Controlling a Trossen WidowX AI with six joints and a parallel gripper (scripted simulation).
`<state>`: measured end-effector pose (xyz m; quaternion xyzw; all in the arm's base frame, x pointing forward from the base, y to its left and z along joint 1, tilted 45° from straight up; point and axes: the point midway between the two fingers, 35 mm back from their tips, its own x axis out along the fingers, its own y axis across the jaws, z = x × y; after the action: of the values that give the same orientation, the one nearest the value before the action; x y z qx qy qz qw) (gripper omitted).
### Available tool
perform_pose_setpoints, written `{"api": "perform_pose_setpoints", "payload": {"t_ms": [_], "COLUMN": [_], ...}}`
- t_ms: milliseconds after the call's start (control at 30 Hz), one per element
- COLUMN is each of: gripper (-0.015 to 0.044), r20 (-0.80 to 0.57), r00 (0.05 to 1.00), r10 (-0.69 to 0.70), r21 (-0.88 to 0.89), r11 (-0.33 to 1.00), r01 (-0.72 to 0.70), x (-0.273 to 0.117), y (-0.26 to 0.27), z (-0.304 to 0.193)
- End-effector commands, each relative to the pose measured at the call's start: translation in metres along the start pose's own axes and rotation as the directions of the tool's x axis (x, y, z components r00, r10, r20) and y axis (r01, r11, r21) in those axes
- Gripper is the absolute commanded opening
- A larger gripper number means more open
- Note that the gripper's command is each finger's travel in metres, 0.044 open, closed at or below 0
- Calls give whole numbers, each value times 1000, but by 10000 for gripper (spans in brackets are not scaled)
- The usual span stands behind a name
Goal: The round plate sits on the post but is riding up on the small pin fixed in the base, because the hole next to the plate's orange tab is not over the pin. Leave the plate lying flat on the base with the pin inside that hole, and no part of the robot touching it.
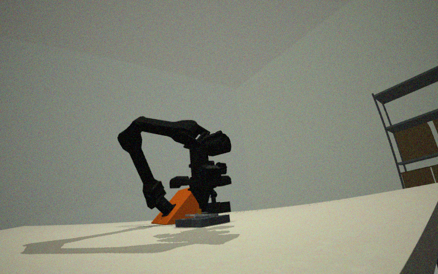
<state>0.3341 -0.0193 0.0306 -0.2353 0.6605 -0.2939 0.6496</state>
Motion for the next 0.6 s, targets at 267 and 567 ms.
{"api": "perform_pose_setpoints", "payload": {"t_ms": [267, 567], "gripper": [0, 0], "r20": [-7, -7], "r00": [1000, 1000], "r10": [-6, -6], "r21": [-3, -3], "r11": [1000, 1000], "r01": [6, 6], "x": [1, 0], "y": [-16, -24], "z": [-10, -17]}}
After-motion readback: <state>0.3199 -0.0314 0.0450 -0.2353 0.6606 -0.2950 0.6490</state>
